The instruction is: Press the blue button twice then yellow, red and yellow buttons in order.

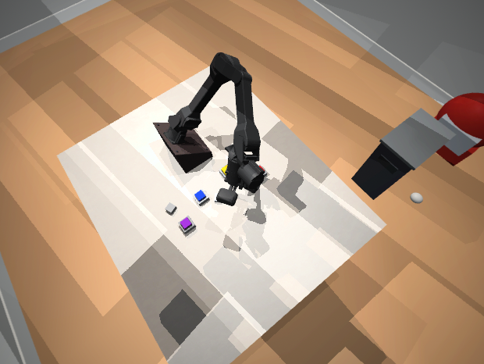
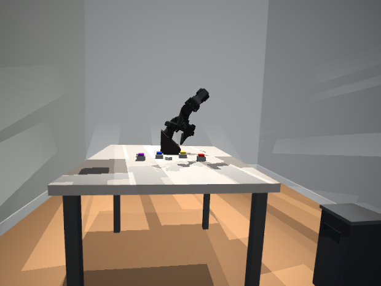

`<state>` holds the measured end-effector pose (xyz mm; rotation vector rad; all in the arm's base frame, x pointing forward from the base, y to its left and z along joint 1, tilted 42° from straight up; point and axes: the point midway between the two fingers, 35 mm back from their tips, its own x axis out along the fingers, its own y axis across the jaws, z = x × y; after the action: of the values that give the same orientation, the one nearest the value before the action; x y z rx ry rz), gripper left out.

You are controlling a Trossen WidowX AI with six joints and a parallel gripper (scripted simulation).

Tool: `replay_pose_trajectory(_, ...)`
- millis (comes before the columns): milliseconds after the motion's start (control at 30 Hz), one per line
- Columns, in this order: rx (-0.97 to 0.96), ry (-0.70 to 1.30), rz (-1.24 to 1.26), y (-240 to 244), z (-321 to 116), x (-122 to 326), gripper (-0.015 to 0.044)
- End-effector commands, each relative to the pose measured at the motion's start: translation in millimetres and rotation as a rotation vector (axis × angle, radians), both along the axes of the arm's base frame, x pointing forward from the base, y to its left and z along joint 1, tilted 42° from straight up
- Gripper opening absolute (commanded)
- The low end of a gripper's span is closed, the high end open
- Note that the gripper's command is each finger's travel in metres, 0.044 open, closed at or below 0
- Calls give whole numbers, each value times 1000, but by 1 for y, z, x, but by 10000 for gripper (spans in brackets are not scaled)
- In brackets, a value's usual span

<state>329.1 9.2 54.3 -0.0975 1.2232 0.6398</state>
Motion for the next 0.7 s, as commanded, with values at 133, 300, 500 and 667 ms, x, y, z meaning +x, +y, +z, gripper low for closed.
replay_pose_trajectory(133, 231, 315, -289, -67, -48, -75, 400)
replay_pose_trajectory(300, 353, 408, -407, -81, -56, -105, 400)
replay_pose_trajectory(500, 353, 408, -408, -55, -87, -100, 295)
replay_pose_trajectory(667, 356, 408, -407, -40, -103, -101, 164)
